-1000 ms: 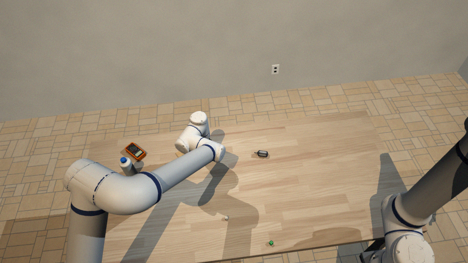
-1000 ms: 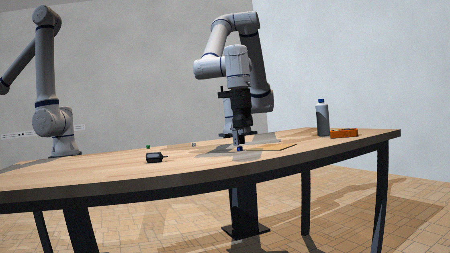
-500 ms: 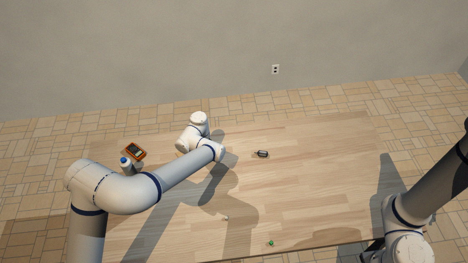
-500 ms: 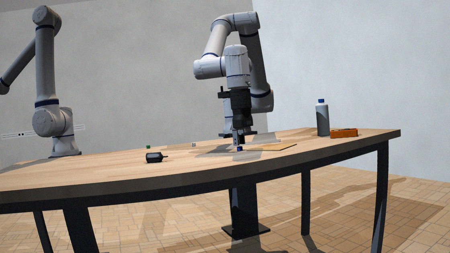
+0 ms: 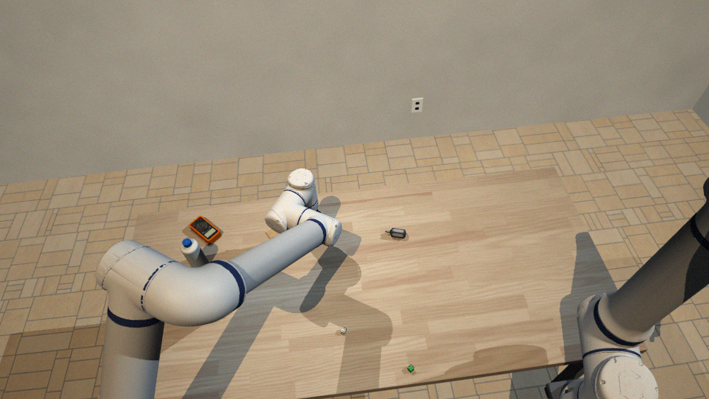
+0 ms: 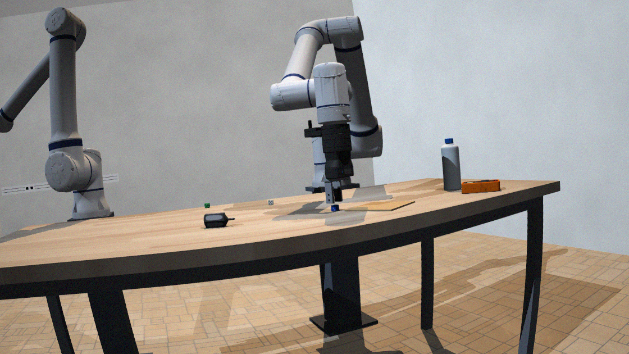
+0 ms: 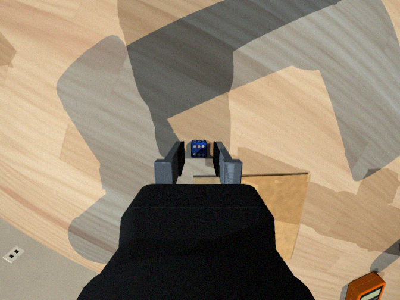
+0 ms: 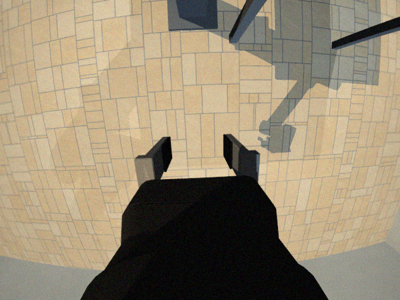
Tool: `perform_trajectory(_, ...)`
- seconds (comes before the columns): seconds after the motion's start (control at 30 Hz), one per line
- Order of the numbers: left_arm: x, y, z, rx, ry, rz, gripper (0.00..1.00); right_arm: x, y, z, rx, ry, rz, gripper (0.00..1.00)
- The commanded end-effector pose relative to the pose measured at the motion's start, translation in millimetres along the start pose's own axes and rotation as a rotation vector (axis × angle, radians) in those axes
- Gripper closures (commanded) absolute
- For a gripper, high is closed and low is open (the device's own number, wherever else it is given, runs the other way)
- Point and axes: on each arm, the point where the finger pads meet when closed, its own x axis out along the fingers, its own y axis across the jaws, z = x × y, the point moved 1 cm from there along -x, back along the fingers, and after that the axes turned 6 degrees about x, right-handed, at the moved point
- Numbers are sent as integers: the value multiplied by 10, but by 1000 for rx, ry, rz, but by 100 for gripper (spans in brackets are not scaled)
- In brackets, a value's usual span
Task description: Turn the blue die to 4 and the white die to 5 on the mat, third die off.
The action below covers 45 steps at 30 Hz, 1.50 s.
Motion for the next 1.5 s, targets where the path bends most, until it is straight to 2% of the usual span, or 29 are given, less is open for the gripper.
perform_trajectory(0.0, -14, -6, 5, 0, -1, -2, 36, -9, -1, 7, 0, -2, 0, 0)
perform_trajectory(0.9, 193, -6, 5, 0, -1, -2, 36, -9, -1, 7, 0, -2, 0, 0)
perform_trajectory(1.47, 206, -6, 5, 0, -1, -2, 36, -9, -1, 7, 0, -2, 0, 0)
